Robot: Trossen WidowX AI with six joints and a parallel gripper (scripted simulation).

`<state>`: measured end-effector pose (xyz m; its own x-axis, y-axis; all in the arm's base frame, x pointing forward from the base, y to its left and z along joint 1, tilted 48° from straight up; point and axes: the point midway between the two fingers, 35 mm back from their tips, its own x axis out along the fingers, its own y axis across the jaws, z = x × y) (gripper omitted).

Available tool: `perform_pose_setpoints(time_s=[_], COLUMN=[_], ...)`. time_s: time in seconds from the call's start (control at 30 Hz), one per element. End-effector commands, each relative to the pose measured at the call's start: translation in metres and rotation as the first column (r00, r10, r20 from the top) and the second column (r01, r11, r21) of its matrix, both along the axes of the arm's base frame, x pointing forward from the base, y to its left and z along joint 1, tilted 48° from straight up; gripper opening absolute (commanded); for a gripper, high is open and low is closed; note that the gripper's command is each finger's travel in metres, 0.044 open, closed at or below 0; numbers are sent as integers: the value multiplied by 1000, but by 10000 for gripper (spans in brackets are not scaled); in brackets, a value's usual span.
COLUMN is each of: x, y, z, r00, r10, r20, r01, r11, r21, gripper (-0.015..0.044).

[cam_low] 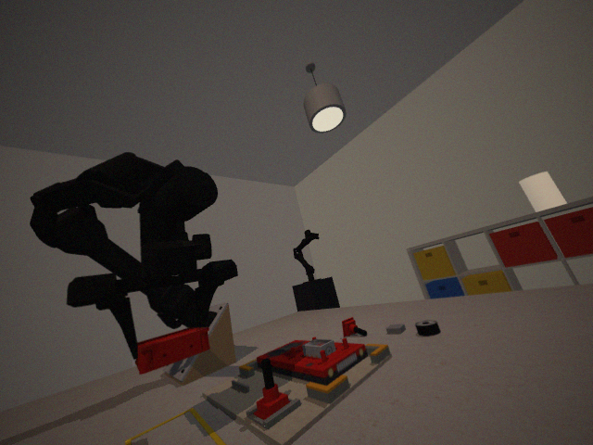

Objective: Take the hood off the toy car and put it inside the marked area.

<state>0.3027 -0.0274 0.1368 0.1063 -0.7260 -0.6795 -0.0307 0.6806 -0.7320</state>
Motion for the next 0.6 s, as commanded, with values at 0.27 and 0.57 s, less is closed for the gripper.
perform_pose_setpoints(time_s=[0.27,0.57], x=[-2,0], y=[-6,-11], z=[-1,-6], r00=[1000,1000], r10=[9,9], r20=[-5,-5], r01=[-9,-9], r11=[1000,1000], r21=[-4,-3], gripper=[0,0])
